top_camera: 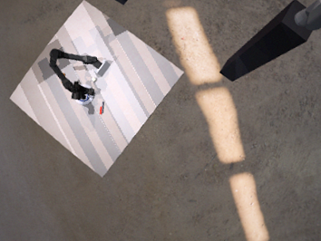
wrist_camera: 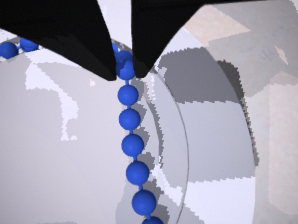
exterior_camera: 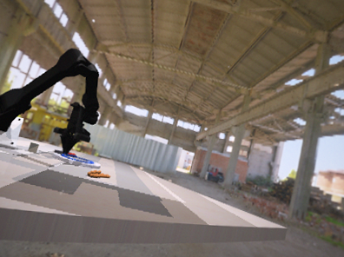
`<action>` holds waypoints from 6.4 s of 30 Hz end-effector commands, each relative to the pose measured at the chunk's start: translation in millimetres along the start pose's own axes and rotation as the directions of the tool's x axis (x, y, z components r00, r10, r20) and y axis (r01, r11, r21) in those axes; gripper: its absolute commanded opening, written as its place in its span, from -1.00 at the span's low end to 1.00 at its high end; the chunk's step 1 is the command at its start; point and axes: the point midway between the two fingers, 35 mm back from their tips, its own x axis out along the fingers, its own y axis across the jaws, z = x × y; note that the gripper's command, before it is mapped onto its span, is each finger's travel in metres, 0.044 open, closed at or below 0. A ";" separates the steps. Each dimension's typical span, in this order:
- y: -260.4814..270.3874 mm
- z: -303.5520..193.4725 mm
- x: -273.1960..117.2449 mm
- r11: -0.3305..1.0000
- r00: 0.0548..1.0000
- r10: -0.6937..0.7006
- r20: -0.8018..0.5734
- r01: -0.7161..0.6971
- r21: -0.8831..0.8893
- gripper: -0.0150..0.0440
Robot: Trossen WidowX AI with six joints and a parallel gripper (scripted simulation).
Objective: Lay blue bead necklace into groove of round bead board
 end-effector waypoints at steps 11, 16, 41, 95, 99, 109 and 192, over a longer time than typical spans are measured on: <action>7.8 -1.9 4.7 1.000 1.000 0.001 0.000 -0.001 0.002 -0.49; 7.1 -1.7 4.1 1.000 1.000 0.001 0.000 -0.001 0.009 -0.31; 7.2 -2.3 -1.2 1.000 1.000 0.001 0.000 -0.001 0.002 1.00; 5.5 9.8 4.4 0.995 1.000 0.005 0.000 -0.005 0.095 -0.44; 5.5 9.8 4.4 0.995 1.000 0.005 0.000 -0.005 0.095 -0.49; 5.5 9.8 4.4 0.995 1.000 0.005 0.000 -0.005 0.095 -0.49; 11.3 20.4 -29.1 0.987 1.000 0.002 0.001 -0.003 0.161 0.47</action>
